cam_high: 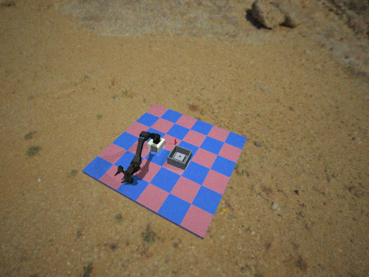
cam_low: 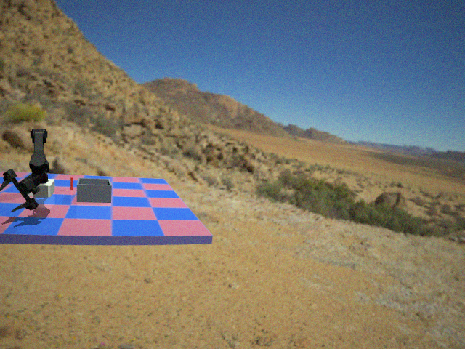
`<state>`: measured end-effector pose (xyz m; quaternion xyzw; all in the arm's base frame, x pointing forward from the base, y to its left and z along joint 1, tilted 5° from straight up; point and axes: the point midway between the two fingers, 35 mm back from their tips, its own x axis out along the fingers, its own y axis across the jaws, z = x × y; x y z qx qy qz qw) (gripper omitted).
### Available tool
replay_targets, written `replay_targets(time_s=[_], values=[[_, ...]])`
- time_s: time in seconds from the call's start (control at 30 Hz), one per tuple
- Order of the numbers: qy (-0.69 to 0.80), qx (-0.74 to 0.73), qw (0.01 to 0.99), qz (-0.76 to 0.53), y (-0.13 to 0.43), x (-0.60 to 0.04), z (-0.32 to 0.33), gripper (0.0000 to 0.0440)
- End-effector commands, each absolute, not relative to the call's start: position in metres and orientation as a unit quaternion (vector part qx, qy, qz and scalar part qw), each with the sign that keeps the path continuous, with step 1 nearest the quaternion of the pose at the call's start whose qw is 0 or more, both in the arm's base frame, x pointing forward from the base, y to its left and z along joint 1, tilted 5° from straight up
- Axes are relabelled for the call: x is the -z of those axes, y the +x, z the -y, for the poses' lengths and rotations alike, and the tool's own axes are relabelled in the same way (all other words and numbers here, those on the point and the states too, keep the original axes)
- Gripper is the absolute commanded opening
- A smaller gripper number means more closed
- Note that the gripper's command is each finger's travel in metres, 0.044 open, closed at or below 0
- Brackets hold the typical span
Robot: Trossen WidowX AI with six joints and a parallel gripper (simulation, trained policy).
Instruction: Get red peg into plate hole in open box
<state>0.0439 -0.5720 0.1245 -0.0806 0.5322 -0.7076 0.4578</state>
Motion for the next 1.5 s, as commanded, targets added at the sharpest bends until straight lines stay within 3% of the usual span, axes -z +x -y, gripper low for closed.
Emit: replay_targets(time_s=[0.0, 0.37, 0.77, 1.1, 1.47], values=[[-0.078, 0.688, 0.495, -0.525, 0.087, -0.127, 0.558, 0.0440], [-0.055, 0.595, 0.616, -0.513, 0.234, -0.128, 0.467, 0.0440], [-0.010, 0.496, 0.705, -0.507, 0.336, -0.137, 0.330, 0.0440], [0.040, 0.413, 0.748, -0.518, 0.370, -0.142, 0.199, 0.0440], [0.098, 0.342, 0.751, -0.557, 0.351, -0.144, 0.064, 0.0440]])
